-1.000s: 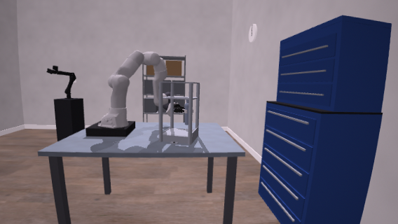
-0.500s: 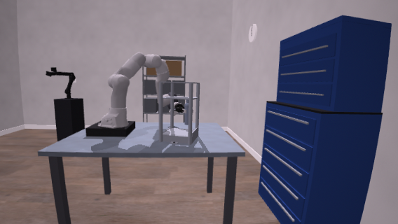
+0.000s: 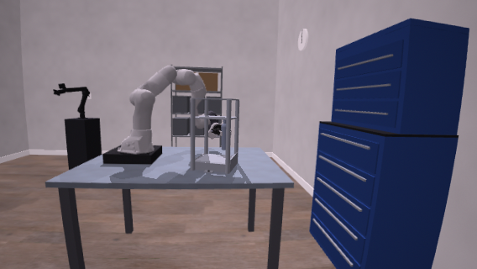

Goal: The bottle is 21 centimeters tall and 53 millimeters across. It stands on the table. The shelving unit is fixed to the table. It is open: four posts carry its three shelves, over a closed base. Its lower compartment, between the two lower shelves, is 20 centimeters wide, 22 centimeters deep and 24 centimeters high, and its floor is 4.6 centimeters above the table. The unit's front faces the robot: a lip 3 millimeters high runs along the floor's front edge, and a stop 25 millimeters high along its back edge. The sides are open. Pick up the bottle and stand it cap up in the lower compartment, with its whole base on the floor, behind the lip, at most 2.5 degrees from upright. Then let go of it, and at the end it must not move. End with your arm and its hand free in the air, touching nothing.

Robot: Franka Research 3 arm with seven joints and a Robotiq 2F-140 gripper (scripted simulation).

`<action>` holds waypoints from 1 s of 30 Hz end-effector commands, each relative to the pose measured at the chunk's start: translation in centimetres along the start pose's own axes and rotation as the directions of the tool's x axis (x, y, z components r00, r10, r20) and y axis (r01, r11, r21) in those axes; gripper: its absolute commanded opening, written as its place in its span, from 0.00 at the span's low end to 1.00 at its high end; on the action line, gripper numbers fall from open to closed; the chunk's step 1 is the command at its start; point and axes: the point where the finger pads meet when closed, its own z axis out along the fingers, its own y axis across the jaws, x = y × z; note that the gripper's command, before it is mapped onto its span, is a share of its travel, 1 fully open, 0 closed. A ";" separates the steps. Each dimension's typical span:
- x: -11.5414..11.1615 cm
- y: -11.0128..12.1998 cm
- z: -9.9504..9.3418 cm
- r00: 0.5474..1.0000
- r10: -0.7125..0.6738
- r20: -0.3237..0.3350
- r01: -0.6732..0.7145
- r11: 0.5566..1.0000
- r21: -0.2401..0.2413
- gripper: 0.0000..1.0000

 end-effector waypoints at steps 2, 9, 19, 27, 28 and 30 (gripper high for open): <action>-0.6 -0.2 0.3 1.000 -0.022 0.016 0.021 0.999 0.051 0.00; -0.6 -0.2 0.3 1.000 -0.023 0.015 0.020 0.984 0.177 0.00; -0.6 -0.2 0.3 1.000 -0.022 0.016 0.018 0.975 0.223 0.00; -0.6 -0.3 0.3 1.000 -0.023 0.014 0.016 0.936 0.352 0.00; -0.6 -0.3 0.3 1.000 -0.023 0.014 0.017 0.935 0.354 0.00; -0.6 -0.3 0.3 1.000 -0.023 0.014 0.017 0.935 0.355 0.00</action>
